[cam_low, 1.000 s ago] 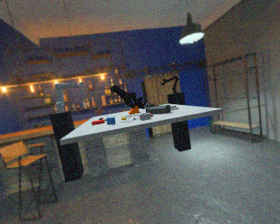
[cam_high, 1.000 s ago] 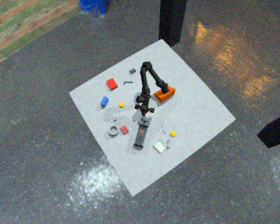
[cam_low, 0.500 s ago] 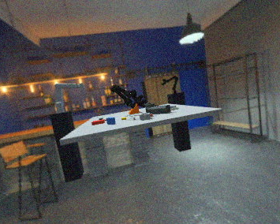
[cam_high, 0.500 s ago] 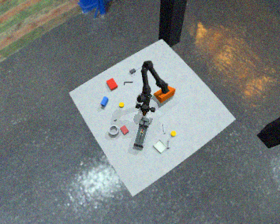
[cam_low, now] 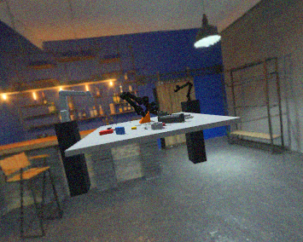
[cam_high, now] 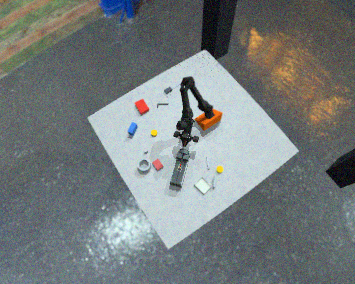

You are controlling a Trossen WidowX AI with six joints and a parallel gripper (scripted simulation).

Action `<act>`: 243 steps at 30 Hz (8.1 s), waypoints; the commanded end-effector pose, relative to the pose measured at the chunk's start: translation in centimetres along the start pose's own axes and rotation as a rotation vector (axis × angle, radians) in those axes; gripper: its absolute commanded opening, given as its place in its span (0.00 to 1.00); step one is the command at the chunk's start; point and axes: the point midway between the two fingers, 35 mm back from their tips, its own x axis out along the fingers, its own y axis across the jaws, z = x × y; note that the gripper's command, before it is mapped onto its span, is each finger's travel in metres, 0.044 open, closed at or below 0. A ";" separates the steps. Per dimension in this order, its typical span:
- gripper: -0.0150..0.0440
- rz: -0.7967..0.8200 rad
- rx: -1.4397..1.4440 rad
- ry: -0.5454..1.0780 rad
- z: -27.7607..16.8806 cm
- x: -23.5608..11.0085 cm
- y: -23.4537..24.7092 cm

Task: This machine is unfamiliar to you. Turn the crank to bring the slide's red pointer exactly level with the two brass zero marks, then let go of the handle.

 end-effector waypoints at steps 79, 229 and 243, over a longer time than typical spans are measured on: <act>0.25 0.013 -0.007 -0.008 -0.6 0.6 3.3; 0.25 0.010 -0.010 -0.005 -4.0 4.2 -0.8; 0.39 0.032 -0.017 -0.003 -4.2 4.3 0.0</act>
